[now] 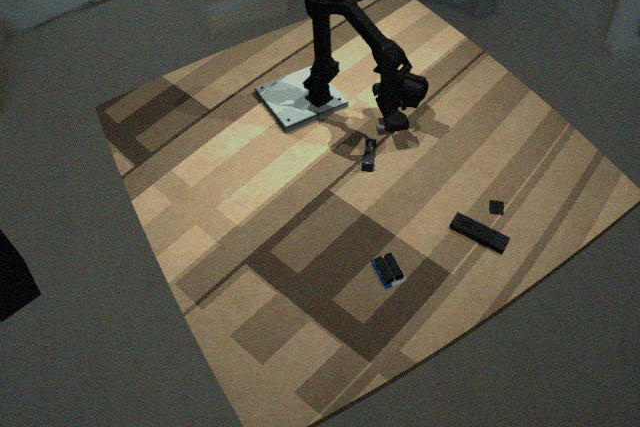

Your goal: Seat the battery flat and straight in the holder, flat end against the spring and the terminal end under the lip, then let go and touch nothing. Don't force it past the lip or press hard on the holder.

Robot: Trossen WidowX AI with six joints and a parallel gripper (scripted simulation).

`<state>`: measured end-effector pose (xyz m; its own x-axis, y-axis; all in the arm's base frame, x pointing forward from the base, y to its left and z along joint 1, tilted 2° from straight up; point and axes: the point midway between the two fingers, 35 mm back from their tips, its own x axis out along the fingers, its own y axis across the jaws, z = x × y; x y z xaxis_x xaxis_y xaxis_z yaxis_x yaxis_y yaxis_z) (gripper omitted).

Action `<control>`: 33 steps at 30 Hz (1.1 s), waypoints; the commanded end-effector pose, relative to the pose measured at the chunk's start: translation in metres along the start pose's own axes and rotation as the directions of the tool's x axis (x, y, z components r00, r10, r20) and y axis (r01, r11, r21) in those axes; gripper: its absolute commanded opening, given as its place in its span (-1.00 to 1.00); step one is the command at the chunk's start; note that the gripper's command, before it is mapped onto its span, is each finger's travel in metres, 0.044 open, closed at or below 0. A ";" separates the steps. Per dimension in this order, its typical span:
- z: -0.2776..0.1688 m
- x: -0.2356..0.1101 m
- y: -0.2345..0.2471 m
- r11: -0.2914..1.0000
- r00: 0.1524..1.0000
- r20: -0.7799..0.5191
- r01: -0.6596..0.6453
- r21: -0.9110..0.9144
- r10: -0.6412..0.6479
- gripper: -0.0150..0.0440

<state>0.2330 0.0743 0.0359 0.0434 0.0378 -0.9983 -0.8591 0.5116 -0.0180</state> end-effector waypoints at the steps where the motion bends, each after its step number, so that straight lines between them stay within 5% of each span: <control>1: -0.002 0.008 0.003 1.000 1.000 -0.007 -0.010 -0.003 0.009 0.29; 6: -0.003 0.013 0.003 1.000 1.000 -0.007 -0.010 -0.003 0.010 0.29; 10: -0.003 0.013 0.003 1.000 1.000 -0.007 -0.010 -0.003 0.010 -0.06; 18: -0.003 0.013 0.003 1.000 1.000 -0.007 -0.010 -0.003 0.010 -0.24; 33: -0.005 -0.038 -0.004 0.995 1.000 -0.006 -0.008 0.097 0.008 -0.26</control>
<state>0.2295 0.0709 0.0712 0.0349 0.0383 -0.9987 -0.8454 0.5341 -0.0091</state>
